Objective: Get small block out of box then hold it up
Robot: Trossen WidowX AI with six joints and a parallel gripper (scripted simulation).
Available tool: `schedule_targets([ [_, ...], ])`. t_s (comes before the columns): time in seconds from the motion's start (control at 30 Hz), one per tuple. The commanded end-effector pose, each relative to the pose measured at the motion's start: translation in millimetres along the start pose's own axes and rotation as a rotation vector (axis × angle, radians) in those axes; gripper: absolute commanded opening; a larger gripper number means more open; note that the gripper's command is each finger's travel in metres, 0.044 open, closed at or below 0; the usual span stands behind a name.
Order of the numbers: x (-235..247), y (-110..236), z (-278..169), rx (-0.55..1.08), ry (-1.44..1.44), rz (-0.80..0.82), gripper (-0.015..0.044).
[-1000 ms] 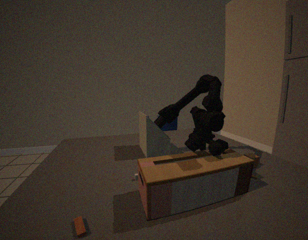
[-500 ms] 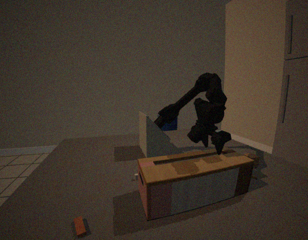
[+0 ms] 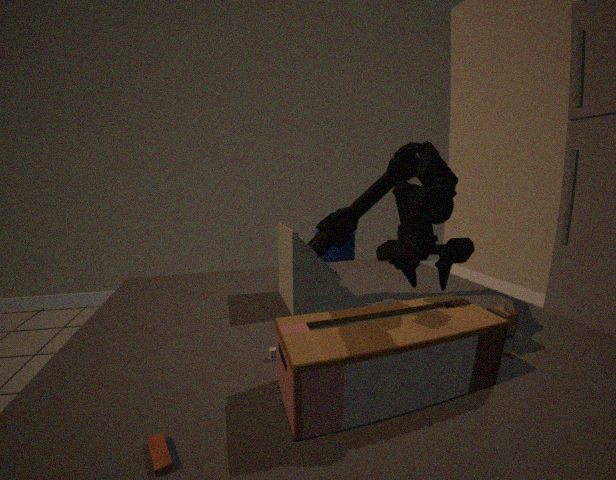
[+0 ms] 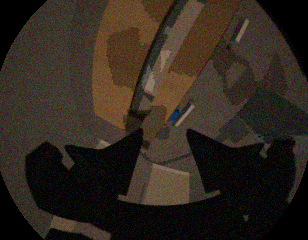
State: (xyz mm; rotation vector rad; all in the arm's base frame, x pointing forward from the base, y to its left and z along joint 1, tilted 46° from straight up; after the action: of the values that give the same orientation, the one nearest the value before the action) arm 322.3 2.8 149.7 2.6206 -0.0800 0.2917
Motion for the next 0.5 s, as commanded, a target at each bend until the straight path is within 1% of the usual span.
schedule_targets([
  [0.0, -5, -2, -13, -0.078, 0.58, -0.018, 0.0285],
  [0.3, -16, -2, -31, -0.195, 1.64, -0.108, 0.0285],
  [0.47, -20, -3, -38, -0.235, 1.991, -0.167, 0.0285],
])
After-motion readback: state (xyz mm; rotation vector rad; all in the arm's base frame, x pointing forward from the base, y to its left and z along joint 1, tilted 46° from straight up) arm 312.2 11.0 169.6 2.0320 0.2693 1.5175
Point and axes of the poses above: the point midway between the two fingers, 35 mm back from their tips, its own y axis back along the fingers, its own x axis across the jaws, z = x × y, the point moved 7 cm from there along y, back along the fingers, and after that the axes turned 14 degrees about -y, right-handed, at the moved point
